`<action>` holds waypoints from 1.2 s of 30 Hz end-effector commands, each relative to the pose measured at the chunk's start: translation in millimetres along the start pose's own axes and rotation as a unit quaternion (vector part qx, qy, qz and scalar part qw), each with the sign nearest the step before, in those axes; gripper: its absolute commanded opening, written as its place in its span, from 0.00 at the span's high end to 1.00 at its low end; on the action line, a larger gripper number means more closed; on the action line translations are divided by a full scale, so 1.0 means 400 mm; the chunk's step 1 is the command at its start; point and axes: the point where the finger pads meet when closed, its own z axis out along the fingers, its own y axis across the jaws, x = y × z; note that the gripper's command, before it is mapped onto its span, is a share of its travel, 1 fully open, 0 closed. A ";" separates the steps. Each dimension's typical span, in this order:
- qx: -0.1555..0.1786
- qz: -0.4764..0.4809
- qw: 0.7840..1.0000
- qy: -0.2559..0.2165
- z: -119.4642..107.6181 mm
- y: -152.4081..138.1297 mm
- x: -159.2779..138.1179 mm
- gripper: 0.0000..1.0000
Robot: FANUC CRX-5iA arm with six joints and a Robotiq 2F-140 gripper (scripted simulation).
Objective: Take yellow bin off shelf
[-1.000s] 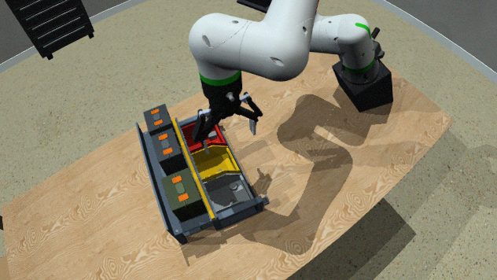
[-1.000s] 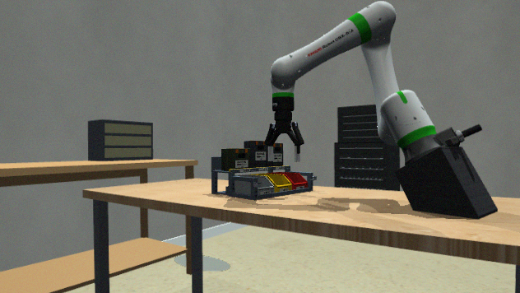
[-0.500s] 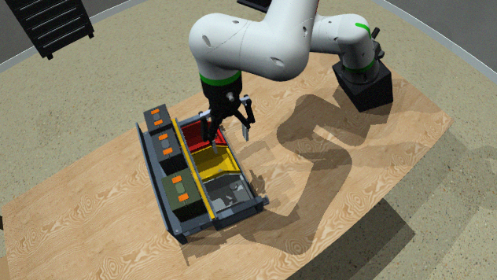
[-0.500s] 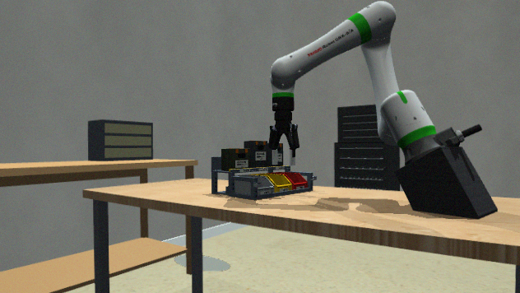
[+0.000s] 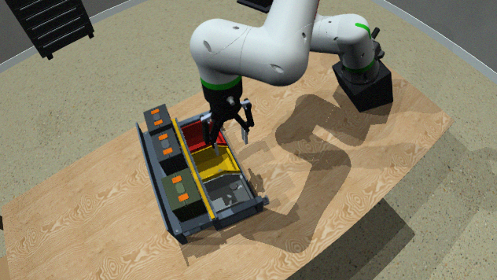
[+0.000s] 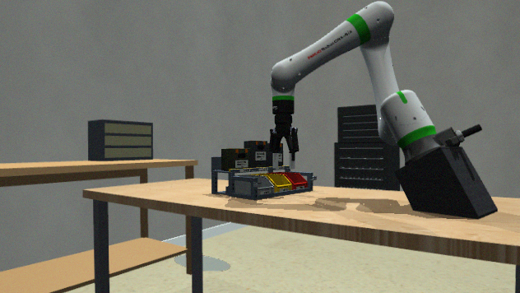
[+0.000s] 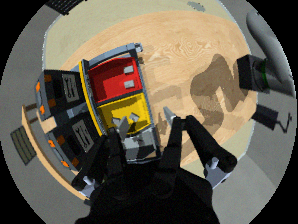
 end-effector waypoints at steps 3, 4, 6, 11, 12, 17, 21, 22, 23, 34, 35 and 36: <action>0.000 0.000 1.000 0.000 0.041 -0.001 -0.001 0.43; 0.000 0.000 1.000 0.000 0.041 -0.001 -0.001 0.43; 0.000 0.000 1.000 0.000 0.041 -0.001 -0.001 0.43; 0.000 0.000 1.000 0.000 0.041 -0.001 -0.001 0.43; 0.000 0.000 1.000 0.000 0.041 -0.001 -0.001 0.43; 0.000 0.000 1.000 0.000 0.154 -0.001 -0.001 0.43; 0.000 0.000 1.000 0.000 0.154 -0.001 -0.001 0.43; 0.000 0.000 1.000 0.000 0.154 -0.001 -0.001 0.43; 0.000 0.000 1.000 0.000 0.154 -0.001 -0.001 0.43; 0.000 0.000 1.000 0.000 0.154 -0.001 -0.001 0.43; 0.000 0.000 1.000 0.000 0.154 -0.001 -0.001 0.43; 0.000 0.000 1.000 0.000 0.154 -0.001 -0.001 0.43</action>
